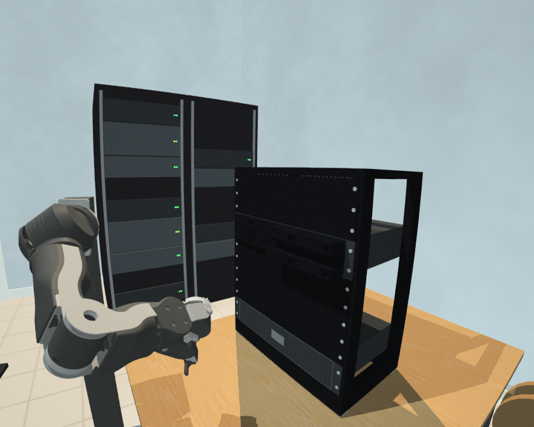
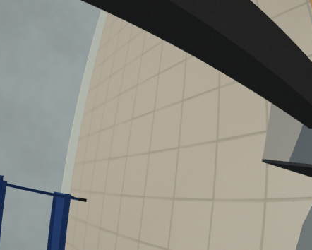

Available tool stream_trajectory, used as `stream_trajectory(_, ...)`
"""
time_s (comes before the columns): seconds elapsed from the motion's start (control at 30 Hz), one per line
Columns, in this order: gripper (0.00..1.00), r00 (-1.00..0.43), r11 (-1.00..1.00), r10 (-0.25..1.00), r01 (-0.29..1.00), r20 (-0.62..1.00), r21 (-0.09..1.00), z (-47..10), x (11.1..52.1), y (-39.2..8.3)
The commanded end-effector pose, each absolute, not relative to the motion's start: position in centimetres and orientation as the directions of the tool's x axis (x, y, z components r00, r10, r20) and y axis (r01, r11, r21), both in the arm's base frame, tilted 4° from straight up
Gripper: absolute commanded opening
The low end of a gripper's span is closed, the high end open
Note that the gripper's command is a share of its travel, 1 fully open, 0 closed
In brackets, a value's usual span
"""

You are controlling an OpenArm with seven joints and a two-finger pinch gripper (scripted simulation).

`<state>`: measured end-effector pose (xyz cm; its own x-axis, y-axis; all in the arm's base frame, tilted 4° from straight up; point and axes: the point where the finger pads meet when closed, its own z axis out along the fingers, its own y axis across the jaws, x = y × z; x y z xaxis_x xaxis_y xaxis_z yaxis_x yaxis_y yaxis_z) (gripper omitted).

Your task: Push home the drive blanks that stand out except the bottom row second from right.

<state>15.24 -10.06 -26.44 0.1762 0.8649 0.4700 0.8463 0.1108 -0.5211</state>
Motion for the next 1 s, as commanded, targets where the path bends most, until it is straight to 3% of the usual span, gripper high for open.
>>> stream_trajectory(0.0, 1.00, 0.175, 0.111, 0.864, 0.848, 0.471, -0.518, -26.4, 15.3, -10.1)
stream_trajectory(0.5, 1.00, 0.156, 0.100, 0.868, 0.876, 0.472, -0.472, -26.7, 16.0, -10.0)
stream_trajectory(0.97, 1.00, 0.079, 0.058, 0.882, 0.960, 0.464, -0.274, -27.4, 18.9, -10.0)
